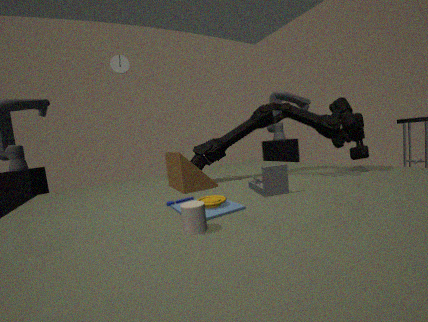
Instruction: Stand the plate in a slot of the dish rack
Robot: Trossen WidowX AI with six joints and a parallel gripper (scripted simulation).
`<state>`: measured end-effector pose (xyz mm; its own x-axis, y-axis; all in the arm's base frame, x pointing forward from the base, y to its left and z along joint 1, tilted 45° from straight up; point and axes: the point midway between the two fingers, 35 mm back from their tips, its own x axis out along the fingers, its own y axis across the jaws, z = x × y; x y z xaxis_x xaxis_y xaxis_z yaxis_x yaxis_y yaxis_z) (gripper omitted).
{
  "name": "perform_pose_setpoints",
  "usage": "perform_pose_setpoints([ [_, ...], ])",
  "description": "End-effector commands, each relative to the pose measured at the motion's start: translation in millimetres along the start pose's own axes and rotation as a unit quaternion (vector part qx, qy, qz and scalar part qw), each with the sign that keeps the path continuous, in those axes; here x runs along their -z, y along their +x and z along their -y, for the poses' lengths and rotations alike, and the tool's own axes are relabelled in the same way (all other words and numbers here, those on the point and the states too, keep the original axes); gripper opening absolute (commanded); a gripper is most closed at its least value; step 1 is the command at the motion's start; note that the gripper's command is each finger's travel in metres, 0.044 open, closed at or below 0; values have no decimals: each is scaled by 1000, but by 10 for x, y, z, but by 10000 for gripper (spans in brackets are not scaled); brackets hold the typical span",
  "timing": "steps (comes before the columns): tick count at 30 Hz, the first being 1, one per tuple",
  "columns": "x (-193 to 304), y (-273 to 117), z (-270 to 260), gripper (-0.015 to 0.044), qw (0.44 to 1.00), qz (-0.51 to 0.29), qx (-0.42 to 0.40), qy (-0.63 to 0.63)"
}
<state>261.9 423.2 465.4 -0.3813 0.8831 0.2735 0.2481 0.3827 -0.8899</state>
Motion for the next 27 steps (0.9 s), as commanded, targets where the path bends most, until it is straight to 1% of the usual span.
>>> perform_pose_setpoints([
  [1, 219, -249, -271, 400, 998, -38, -26, 41],
  [8, 443, -598, -465, 400, 993, -81, -50, 71],
  [14, 664, -948, -683, 400, 979, -135, -77, 132],
  [27, 1021, -1933, -1184, 400, 915, -267, -126, 276],
])
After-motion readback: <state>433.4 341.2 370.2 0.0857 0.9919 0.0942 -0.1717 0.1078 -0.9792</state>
